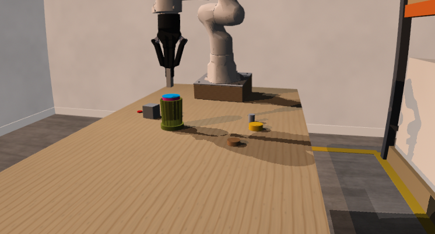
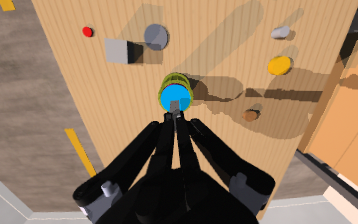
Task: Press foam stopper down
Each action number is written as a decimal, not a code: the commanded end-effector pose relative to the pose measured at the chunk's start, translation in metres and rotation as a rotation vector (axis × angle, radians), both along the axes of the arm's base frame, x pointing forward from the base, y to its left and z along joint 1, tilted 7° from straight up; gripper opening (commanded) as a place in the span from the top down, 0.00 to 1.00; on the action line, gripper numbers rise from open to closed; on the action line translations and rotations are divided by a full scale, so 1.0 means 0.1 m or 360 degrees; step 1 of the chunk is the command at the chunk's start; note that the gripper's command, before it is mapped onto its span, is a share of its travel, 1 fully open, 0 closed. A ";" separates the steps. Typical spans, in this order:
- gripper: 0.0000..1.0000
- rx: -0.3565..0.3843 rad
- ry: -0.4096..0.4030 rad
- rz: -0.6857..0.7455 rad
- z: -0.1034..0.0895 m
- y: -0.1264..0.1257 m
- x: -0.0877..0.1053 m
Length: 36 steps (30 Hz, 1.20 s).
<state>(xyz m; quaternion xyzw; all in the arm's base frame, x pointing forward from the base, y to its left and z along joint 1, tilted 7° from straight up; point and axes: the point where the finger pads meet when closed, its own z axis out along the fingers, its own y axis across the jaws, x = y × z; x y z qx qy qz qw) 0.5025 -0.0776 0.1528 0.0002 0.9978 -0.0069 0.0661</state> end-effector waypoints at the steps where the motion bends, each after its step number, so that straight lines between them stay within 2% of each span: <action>1: 1.00 0.0006 0.0021 0.0012 0.04 0.01 -0.04; 24: 1.00 0.0006 0.0021 0.0012 0.05 0.01 -0.04; 36: 1.00 0.0006 0.0021 0.0012 -0.02 0.01 -0.03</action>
